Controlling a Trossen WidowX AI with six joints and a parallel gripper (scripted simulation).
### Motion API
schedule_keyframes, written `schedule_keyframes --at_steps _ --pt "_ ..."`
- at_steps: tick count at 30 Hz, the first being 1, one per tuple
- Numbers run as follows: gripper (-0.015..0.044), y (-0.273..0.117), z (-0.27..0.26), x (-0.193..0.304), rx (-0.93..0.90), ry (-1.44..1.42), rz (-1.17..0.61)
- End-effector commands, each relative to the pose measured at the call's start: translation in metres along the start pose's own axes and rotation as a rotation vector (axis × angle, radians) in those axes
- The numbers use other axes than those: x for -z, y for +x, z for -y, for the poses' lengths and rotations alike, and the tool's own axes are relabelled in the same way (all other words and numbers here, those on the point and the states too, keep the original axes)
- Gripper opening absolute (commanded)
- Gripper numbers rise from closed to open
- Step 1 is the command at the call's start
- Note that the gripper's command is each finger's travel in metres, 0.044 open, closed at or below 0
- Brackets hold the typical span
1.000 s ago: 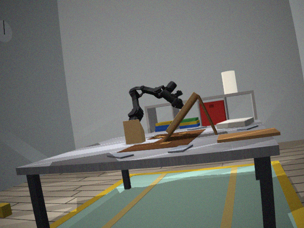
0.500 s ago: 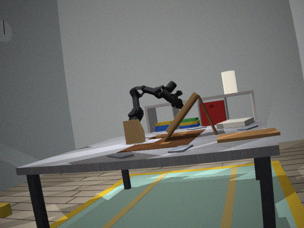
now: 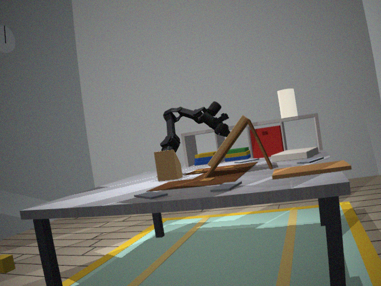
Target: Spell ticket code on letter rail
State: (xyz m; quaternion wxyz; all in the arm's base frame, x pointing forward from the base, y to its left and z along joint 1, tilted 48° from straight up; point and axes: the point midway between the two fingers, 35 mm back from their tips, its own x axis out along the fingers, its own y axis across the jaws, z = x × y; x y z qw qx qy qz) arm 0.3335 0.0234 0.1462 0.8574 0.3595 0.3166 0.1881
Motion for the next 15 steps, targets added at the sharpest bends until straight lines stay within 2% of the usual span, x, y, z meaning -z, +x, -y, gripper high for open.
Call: schedule_keyframes --at_steps 1,15 --pt "0.0000 0.0006 0.0024 0.0008 -0.004 -0.002 -0.004" --pt "0.0000 0.0008 0.0095 0.0009 -0.004 -0.002 -0.004"
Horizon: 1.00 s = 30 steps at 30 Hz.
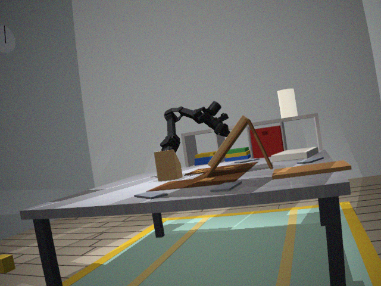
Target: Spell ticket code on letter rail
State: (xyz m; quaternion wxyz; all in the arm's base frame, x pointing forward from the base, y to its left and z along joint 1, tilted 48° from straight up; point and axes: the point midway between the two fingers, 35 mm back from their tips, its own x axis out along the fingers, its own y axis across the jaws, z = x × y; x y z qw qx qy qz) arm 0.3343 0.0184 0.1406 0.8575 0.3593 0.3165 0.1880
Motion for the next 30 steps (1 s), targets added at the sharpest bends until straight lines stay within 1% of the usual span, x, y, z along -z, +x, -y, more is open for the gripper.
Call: schedule_keyframes --at_steps 1,30 --pt "0.0000 0.001 0.002 0.001 -0.004 -0.001 -0.004" --pt "0.0000 0.001 0.015 0.001 -0.004 -0.002 -0.004"
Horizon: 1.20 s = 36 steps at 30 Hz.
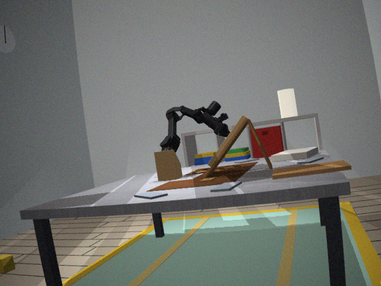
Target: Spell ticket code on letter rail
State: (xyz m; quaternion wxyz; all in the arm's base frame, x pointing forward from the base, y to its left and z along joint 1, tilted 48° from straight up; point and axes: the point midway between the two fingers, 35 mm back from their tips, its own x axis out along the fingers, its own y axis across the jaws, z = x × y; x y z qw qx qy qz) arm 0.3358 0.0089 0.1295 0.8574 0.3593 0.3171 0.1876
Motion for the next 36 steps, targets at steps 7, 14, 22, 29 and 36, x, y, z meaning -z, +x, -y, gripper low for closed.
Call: schedule_keyframes --at_steps 7,14,22,29,36 --pt "0.0000 0.000 0.004 0.000 -0.004 -0.002 -0.003" --pt "0.0000 0.000 0.009 0.000 -0.004 -0.003 -0.003" --pt "0.0000 0.000 0.014 0.000 -0.004 -0.003 -0.003" --pt "0.0000 0.000 0.019 0.000 -0.004 -0.003 -0.003" --pt "0.0000 0.001 0.023 0.001 -0.004 -0.003 -0.003"
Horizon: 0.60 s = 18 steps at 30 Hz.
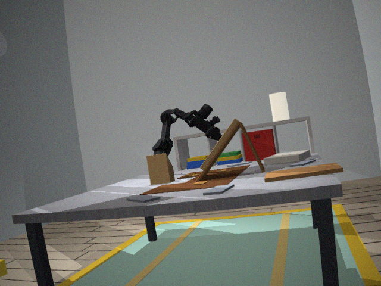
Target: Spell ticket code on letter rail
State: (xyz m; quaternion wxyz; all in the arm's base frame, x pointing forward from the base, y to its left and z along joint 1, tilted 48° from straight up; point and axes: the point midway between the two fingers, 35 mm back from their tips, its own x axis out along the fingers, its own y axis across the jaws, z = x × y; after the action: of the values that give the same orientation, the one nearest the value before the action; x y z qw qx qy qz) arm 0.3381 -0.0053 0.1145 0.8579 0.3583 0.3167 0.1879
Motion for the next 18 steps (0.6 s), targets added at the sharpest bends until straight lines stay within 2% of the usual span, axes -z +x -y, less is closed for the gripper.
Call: schedule_keyframes --at_steps 1,18 --pt "0.0000 0.001 0.003 0.001 -0.004 -0.001 -0.004" --pt "0.0000 0.001 0.014 0.001 -0.004 -0.001 -0.004"
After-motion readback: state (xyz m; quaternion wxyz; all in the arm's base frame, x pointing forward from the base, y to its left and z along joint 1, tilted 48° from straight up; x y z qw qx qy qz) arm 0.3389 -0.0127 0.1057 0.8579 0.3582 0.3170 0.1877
